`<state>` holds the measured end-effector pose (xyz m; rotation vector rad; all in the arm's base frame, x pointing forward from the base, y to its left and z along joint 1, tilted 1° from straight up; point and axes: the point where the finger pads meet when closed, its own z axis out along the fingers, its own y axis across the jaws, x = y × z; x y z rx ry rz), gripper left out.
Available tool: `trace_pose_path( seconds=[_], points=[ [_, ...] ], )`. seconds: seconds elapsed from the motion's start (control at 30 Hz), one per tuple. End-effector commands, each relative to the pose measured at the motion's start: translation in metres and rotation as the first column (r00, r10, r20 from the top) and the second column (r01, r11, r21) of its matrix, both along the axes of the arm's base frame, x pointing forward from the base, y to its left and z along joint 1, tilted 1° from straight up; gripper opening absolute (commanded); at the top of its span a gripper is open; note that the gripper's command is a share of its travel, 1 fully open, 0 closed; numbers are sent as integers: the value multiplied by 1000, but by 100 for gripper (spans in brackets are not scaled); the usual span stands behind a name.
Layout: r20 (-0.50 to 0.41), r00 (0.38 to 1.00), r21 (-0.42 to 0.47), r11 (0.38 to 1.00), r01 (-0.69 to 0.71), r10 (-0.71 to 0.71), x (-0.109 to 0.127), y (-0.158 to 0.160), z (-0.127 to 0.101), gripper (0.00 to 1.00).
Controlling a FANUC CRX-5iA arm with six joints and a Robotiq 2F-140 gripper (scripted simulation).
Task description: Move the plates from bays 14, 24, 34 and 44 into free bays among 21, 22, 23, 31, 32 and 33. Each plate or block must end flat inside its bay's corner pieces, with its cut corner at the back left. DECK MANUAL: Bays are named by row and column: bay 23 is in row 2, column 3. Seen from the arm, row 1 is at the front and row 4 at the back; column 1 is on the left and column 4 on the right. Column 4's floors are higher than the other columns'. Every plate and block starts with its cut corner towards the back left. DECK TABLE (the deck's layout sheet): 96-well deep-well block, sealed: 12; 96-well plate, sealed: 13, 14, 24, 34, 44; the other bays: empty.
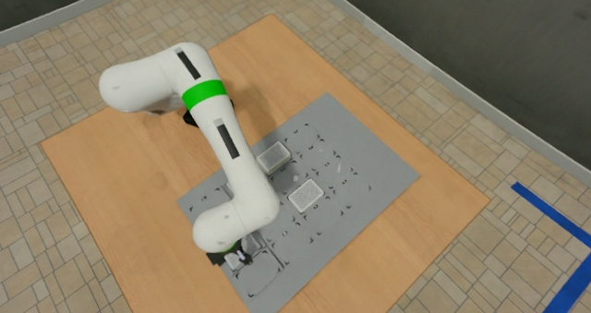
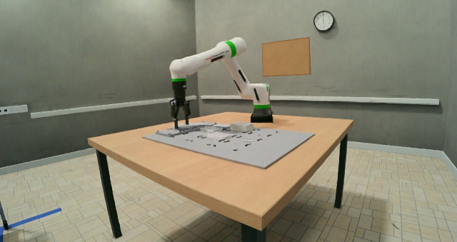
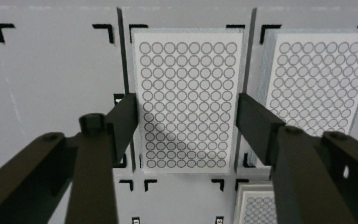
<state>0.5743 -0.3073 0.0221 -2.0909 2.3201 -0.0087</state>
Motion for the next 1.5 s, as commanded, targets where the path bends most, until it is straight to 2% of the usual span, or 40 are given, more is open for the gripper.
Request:
trace_pose_path(
  seconds=[0.0, 0.27, 1.47],
  points=[
    [2, 1000, -1, 1000, 0, 0, 1, 0, 2, 10],
    [2, 1000, -1, 1000, 0, 0, 1, 0, 3, 10],
    [2, 1000, -1, 1000, 0, 0, 0, -1, 46, 10]
  ],
)
